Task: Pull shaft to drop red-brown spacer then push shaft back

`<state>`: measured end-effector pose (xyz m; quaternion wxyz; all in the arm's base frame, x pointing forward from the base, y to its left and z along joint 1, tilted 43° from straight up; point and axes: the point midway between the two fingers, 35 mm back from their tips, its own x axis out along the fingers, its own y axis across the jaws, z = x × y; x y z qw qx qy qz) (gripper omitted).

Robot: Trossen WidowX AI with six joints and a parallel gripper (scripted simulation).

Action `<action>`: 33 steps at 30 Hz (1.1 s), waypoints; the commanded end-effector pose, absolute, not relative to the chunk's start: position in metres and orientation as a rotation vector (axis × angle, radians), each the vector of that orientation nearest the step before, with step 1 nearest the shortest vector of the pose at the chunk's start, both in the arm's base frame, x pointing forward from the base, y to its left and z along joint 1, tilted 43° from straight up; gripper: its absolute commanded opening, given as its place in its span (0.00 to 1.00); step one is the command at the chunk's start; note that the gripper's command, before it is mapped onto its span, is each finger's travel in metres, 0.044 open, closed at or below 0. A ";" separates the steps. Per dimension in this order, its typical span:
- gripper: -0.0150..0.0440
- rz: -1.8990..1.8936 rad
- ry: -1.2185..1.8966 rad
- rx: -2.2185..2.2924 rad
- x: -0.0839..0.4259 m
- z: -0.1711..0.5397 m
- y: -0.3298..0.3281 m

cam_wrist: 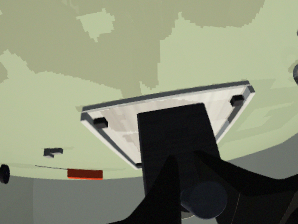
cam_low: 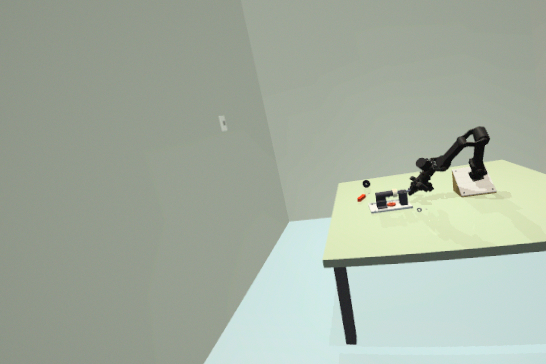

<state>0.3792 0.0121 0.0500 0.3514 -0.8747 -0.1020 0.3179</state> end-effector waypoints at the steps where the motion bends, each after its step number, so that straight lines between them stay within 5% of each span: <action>1: 0.25 0.819 -0.265 -2.264 0.382 0.051 0.012; 31: 0.25 0.818 -0.265 -2.264 0.389 0.052 0.011; 33: 0.34 0.826 -0.266 -2.260 0.385 0.050 0.011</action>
